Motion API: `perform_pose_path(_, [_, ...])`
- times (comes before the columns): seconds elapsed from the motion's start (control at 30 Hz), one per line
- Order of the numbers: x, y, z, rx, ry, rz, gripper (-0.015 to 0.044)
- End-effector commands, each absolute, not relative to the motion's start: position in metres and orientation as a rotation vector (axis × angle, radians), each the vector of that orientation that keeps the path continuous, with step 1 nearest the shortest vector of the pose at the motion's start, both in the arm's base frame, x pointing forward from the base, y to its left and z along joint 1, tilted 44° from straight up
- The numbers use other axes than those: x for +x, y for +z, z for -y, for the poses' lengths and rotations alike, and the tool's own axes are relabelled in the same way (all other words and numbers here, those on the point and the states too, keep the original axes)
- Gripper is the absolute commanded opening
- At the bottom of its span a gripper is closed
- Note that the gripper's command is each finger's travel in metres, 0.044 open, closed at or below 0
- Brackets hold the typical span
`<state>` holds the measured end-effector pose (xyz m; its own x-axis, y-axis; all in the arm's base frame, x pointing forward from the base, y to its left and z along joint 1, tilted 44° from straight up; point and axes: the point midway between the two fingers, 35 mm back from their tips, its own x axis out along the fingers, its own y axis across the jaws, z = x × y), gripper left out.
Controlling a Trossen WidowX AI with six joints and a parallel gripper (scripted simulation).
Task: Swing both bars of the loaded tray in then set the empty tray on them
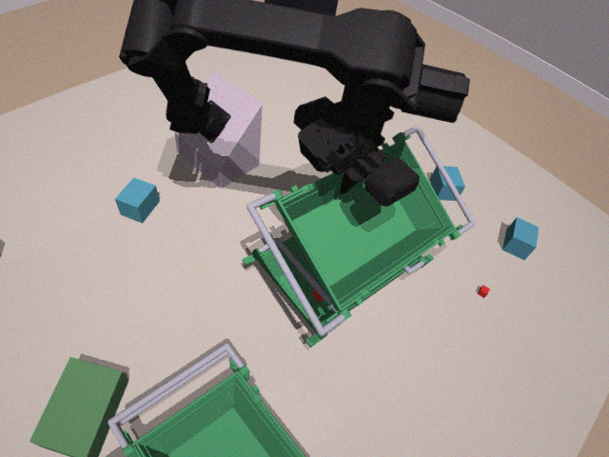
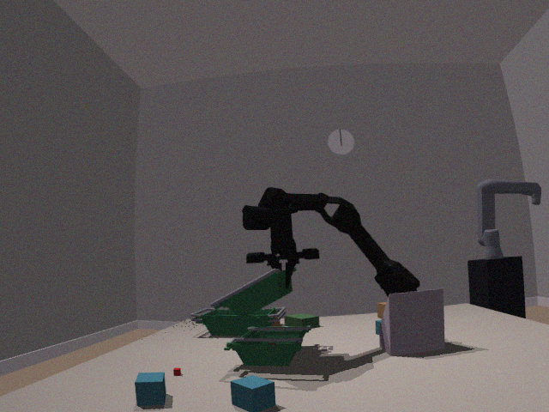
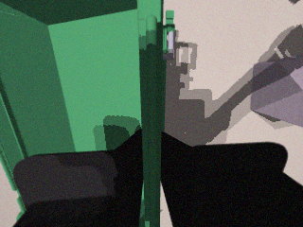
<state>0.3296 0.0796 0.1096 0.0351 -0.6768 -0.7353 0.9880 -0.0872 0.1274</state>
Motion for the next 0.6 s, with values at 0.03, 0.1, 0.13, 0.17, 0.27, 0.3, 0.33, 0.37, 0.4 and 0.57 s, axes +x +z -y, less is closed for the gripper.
perform_pose_path(0.03, [0.329,0.111,-0.082,0.771,-1.486,-0.518,0.0])
perform_pose_path(0.1, [0.329,0.111,-0.082,0.771,-1.486,-0.518,0.0])
perform_pose_path(0.13, [0.329,0.111,-0.082,0.771,-1.486,-0.518,0.0])
perform_pose_path(0.17, [0.329,0.11,-0.082,0.771,-1.486,-0.518,0.0])
perform_pose_path(0.27, [0.33,0.109,-0.081,0.771,-1.486,-0.518,0.0])
perform_pose_path(0.3, [0.33,0.108,-0.08,0.771,-1.486,-0.518,0.0])
perform_pose_path(0.33, [0.33,0.107,-0.079,0.771,-1.486,-0.518,0.0])
perform_pose_path(0.37, [0.33,0.105,-0.078,0.771,-1.486,-0.518,0.0])
perform_pose_path(0.4, [0.331,0.104,-0.077,0.771,-1.486,-0.518,0.0])
perform_pose_path(0.57, [0.332,0.098,-0.071,0.771,-1.485,-0.518,0.0])
